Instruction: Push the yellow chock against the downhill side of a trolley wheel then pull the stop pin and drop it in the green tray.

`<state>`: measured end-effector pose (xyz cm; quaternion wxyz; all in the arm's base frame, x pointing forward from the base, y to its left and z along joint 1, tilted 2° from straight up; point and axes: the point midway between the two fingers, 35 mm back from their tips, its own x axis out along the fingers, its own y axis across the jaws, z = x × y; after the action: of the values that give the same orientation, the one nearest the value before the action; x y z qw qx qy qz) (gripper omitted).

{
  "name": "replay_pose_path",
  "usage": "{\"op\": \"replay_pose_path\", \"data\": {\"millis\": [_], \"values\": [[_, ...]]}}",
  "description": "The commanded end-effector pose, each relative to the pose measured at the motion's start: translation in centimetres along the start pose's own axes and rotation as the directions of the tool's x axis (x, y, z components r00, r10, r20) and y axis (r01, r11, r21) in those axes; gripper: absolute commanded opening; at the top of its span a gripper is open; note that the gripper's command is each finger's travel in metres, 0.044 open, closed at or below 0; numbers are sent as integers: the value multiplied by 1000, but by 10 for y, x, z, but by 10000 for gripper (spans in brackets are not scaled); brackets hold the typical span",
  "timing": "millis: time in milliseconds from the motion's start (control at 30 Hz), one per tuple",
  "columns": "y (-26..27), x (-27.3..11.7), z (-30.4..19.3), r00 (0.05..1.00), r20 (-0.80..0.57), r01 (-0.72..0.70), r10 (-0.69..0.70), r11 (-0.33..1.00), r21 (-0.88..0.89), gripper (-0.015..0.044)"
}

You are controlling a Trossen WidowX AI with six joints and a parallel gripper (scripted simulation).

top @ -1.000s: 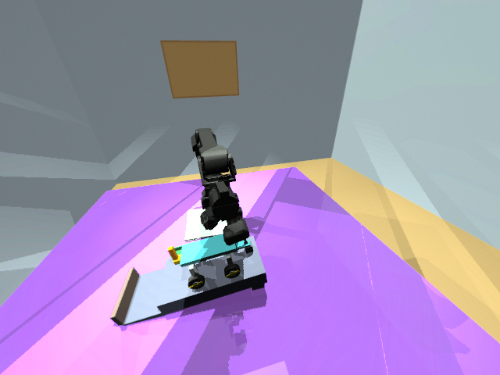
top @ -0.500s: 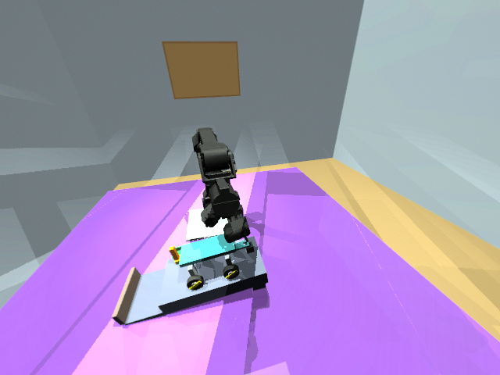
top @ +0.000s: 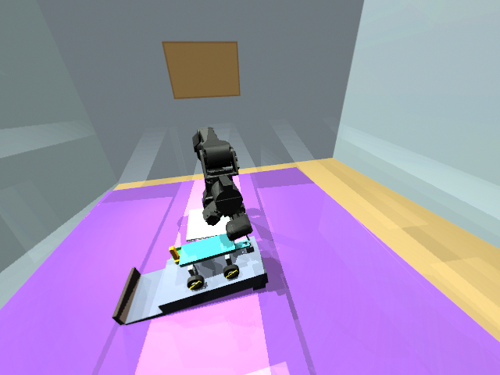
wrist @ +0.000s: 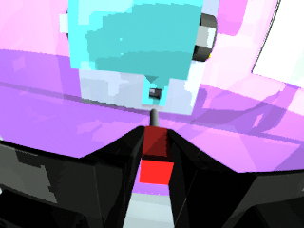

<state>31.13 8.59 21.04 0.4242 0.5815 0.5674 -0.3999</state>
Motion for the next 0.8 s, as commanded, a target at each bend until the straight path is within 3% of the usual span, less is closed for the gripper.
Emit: {"op": "replay_pose_path", "data": {"millis": [0, 767], "values": [[1, 0, -8, 1000, -6, -4, 4, 1000, -1, 0], [-23, 3, -26, 1000, -8, -2, 2, 1000, 0, 0]]}}
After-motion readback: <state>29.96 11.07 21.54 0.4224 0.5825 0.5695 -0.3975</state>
